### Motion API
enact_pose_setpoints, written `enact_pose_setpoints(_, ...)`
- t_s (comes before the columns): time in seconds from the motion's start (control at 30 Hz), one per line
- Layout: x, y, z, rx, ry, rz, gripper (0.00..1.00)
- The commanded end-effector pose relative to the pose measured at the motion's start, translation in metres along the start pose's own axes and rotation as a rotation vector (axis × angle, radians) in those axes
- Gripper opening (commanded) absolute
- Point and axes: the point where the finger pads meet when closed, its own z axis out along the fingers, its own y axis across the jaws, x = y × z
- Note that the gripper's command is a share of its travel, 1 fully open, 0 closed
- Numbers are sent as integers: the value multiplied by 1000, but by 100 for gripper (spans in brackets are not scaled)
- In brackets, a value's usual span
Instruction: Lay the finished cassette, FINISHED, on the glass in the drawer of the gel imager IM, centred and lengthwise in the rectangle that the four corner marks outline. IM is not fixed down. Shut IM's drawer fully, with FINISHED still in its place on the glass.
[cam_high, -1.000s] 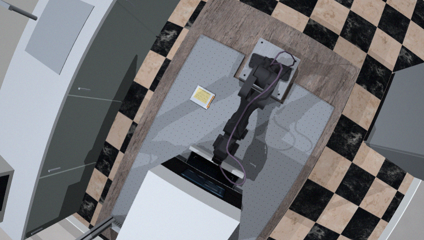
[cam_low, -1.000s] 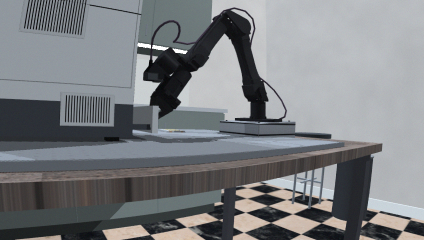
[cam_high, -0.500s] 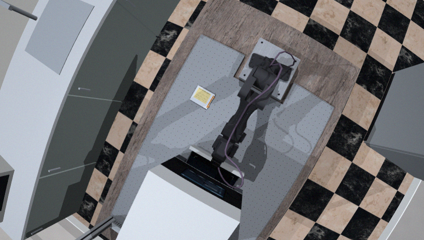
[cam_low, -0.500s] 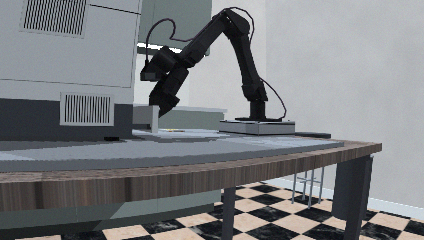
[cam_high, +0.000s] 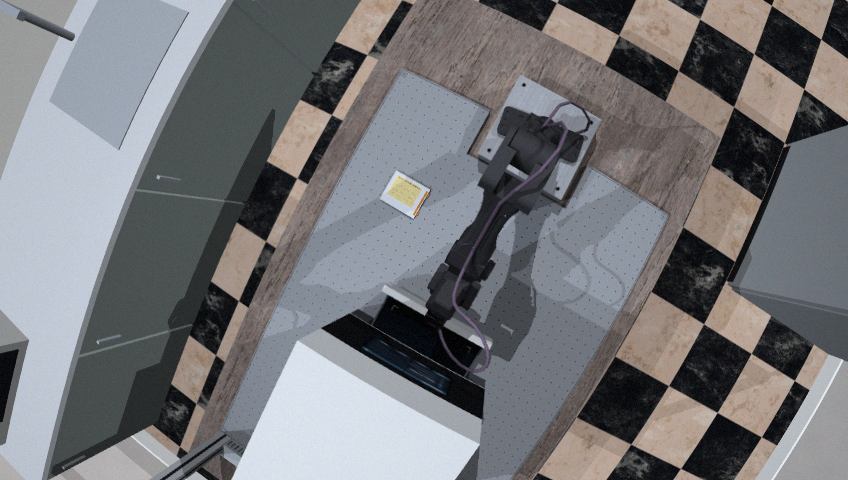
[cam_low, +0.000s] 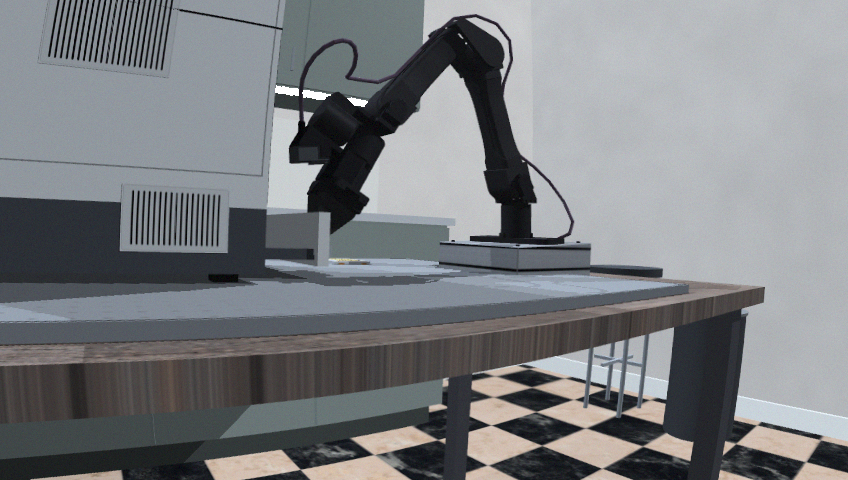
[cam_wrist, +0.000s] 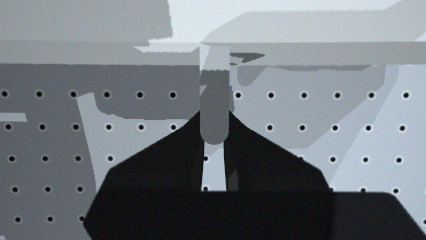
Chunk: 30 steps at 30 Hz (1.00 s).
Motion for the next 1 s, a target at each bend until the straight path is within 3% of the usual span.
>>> enact_pose_setpoints(0.0,11,-3,-15,-1,32,1,0)
enact_pose_setpoints(0.6,30,-3,-25,-2,33,3,0)
enact_pose_setpoints(0.7,18,-1,-27,-4,9,-1,0)
enact_pose_setpoints(0.97,18,-1,-27,-4,9,-2,0)
